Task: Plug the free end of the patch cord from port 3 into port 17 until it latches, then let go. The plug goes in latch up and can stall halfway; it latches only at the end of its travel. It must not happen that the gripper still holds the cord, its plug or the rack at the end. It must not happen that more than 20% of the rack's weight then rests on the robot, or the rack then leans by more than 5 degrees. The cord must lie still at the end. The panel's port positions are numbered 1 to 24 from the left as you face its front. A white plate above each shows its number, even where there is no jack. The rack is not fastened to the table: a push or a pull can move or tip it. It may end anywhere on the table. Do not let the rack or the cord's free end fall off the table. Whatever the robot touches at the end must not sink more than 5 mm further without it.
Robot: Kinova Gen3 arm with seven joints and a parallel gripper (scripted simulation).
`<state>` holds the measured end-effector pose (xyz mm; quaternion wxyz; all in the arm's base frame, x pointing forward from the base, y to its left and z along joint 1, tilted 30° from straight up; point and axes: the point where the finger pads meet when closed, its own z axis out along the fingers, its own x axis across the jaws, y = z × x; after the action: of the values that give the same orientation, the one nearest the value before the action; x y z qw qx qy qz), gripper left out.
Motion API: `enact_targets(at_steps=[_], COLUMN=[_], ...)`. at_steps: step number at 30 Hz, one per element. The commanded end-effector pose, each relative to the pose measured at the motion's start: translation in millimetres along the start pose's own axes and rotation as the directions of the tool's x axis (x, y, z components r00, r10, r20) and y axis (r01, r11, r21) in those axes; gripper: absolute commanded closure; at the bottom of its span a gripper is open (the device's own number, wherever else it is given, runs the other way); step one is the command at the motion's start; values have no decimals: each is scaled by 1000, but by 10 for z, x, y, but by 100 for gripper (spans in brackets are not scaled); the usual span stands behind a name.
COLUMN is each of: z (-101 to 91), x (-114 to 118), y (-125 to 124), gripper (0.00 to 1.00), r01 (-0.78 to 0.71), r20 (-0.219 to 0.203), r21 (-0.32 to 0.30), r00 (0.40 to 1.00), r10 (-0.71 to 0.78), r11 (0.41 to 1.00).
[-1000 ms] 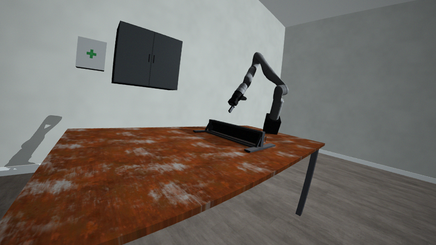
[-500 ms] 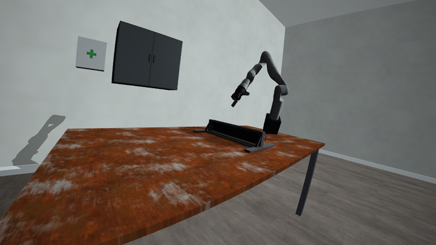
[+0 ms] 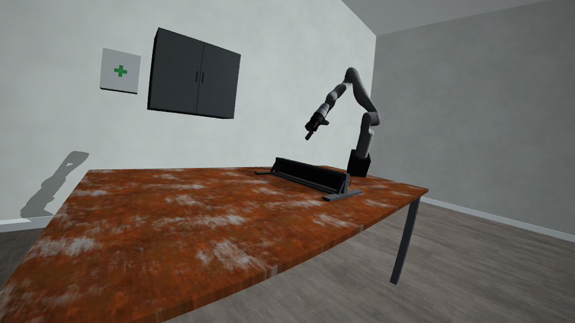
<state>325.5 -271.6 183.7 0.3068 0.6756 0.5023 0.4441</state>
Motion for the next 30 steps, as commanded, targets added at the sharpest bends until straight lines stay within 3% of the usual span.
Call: enact_targets(at_steps=[1,7,13,15,20,25,30], z=[24,147,338,338,501,625,695], x=[-3,-18,-70,-70,-172,-341,-549], y=[-9,-115,-342,-342,-616,-913,-1161], gripper=[100,100,100,100,100,100,100], r01=[27,199,483,483,732,911,989], r20=[-7,-53,-155,-155,-281,-416,-524], r21=[6,44,89,89,99,63,-9], r00=[1000,979,871,871,671,395,121], r10=[-27,-197,-467,-467,-686,-819,-843], r11=[1000,979,871,871,674,407,148])
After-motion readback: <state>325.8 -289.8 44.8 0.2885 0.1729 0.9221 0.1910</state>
